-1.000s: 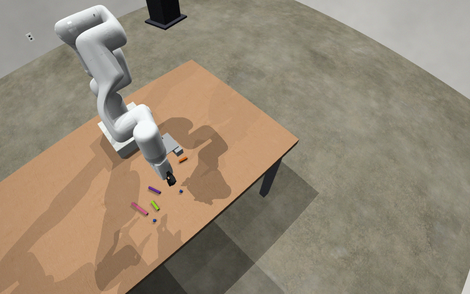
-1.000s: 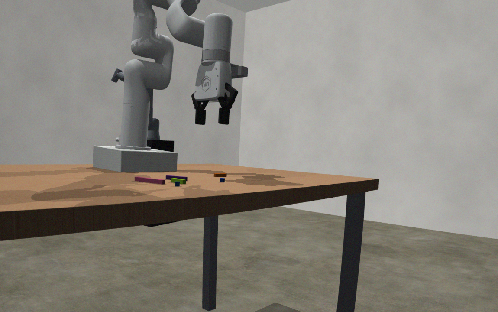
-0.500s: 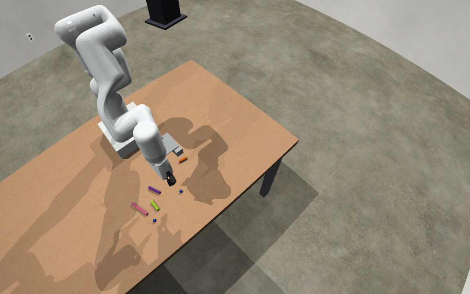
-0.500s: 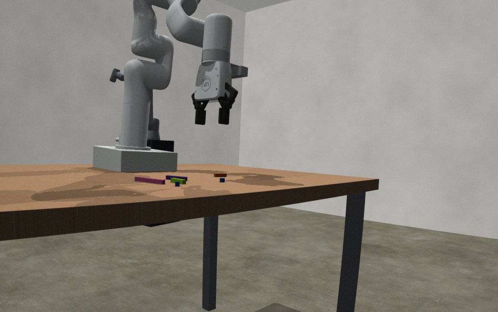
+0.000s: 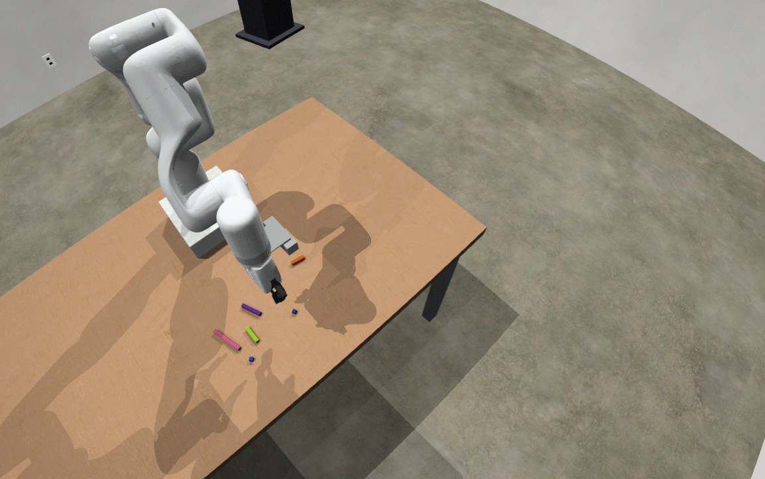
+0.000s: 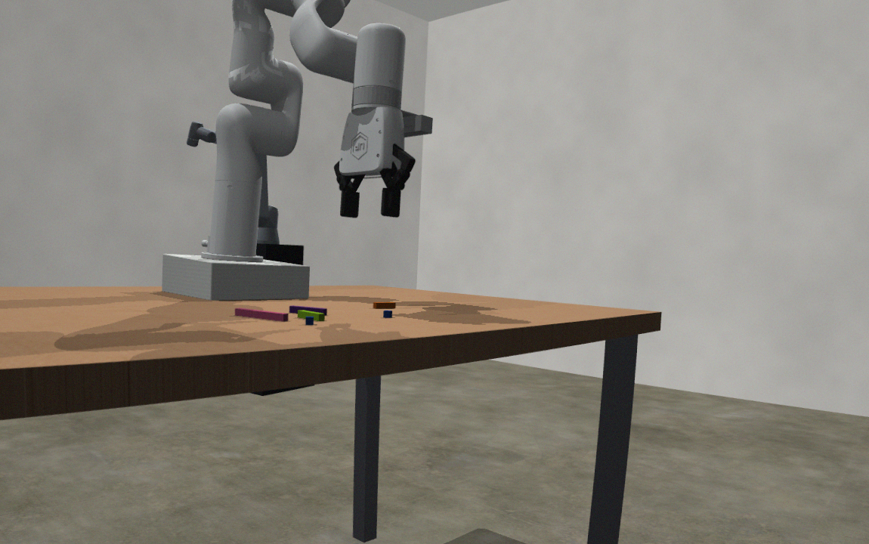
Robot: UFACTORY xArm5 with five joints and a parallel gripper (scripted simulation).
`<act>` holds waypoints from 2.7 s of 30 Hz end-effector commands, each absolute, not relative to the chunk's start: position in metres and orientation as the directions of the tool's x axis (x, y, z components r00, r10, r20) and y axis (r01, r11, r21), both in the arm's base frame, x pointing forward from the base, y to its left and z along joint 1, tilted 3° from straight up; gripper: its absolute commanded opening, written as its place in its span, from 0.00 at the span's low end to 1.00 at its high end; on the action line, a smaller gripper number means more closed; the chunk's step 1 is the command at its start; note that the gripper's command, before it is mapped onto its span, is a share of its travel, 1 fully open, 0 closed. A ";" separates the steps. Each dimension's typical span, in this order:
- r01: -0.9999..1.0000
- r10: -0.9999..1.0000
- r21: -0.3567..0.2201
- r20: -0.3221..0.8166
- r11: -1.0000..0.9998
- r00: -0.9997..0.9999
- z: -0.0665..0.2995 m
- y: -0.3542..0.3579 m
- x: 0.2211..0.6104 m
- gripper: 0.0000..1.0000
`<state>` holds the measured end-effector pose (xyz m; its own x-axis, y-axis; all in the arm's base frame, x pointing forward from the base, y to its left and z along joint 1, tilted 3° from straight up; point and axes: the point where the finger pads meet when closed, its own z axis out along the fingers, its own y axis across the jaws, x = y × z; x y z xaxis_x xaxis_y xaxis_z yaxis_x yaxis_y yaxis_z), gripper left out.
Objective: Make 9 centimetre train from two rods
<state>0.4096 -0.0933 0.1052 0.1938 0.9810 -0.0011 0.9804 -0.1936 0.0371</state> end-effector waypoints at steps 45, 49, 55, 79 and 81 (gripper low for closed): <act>0.553 0.554 0.027 -0.034 0.833 -0.832 0.044 0.029 0.362 1.00; 0.442 0.443 0.024 -0.037 0.896 -0.896 0.038 0.040 0.354 1.00; 0.365 0.366 0.022 -0.039 0.931 -0.930 0.034 0.047 0.348 1.00; 0.364 0.365 0.022 -0.039 0.931 -0.930 0.034 0.048 0.348 0.59; 0.364 0.365 0.022 -0.039 0.931 -0.930 0.034 0.048 0.348 0.59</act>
<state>0.3468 0.0474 0.0329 -0.9303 0.3650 -0.0361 0.3645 0.9310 0.0201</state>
